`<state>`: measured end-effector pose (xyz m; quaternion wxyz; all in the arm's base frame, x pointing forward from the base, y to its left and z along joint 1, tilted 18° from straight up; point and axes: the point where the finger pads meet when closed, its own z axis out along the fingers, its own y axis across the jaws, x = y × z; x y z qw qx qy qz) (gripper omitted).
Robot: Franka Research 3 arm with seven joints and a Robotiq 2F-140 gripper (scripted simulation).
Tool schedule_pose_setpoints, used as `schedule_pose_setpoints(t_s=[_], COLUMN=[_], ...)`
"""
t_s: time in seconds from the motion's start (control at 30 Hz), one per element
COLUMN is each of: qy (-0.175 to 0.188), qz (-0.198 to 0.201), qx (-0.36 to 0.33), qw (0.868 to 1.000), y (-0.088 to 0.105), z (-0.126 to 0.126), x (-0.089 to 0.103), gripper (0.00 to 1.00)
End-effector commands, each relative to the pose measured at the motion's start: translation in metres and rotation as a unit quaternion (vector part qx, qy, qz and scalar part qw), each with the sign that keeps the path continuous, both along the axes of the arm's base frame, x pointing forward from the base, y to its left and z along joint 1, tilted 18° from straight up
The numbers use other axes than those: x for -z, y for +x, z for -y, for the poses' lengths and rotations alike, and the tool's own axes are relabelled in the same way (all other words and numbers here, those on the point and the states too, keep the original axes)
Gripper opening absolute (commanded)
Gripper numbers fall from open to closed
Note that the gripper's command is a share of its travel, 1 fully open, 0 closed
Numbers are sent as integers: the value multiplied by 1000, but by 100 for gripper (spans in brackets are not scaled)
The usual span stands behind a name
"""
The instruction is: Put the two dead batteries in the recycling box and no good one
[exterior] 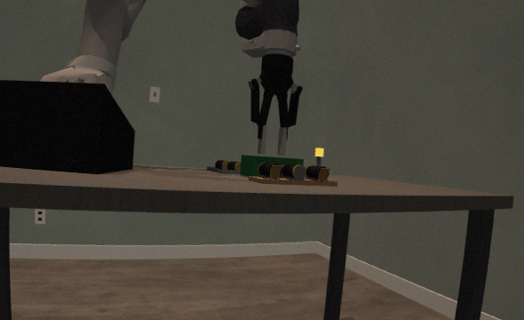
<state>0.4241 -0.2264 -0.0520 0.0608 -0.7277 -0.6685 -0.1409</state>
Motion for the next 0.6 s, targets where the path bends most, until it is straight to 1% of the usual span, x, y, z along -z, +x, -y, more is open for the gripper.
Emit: schedule_pose_setpoints(t_s=[0.0, 0.57], qy=[0, 0], qz=[0, 0], qx=[-1, -1], qw=[1000, 1000], y=[0, -2], z=[0, -1], x=[1, 1], gripper=[29, 29])
